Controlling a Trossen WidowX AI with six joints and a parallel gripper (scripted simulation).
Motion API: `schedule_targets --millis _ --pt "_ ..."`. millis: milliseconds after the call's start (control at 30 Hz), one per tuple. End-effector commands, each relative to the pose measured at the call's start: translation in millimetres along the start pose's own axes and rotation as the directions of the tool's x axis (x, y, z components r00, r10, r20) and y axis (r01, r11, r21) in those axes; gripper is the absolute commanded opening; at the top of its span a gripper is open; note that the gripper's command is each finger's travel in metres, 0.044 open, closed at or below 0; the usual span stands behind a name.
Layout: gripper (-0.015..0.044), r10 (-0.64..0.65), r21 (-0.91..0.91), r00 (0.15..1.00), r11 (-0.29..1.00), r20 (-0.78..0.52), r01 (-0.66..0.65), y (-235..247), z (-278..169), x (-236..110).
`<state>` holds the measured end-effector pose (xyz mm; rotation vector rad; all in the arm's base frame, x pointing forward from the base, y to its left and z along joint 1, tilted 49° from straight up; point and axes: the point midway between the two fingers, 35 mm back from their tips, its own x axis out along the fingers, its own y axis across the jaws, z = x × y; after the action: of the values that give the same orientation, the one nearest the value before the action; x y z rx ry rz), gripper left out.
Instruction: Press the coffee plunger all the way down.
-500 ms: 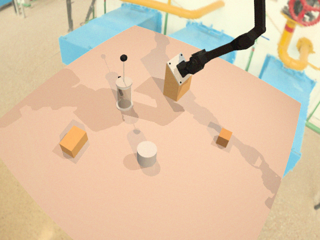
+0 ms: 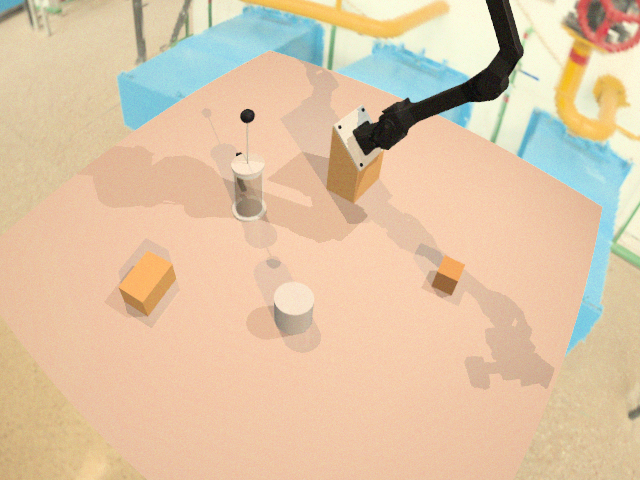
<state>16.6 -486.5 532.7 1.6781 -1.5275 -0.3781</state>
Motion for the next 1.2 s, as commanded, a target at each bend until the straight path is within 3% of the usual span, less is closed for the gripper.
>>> schedule_targets --millis 0,267,533,867,1167 --pt "0.044 -0.213 -0.236 0.976 0.947 0.051 0.22 -72 28 -2" --pt "0.044 -0.496 -0.535 0.863 0.705 0.098 0.466 -173 60 -28" --pt "0.044 -0.731 -0.764 0.675 0.376 0.104 0.525 -266 83 -78" --pt "0.044 -0.929 -0.949 0.367 0.066 0.054 0.308 -360 96 -168" --pt "0.044 -0.997 -0.999 0.064 0.037 -0.039 -0.031 -418 95 -268"
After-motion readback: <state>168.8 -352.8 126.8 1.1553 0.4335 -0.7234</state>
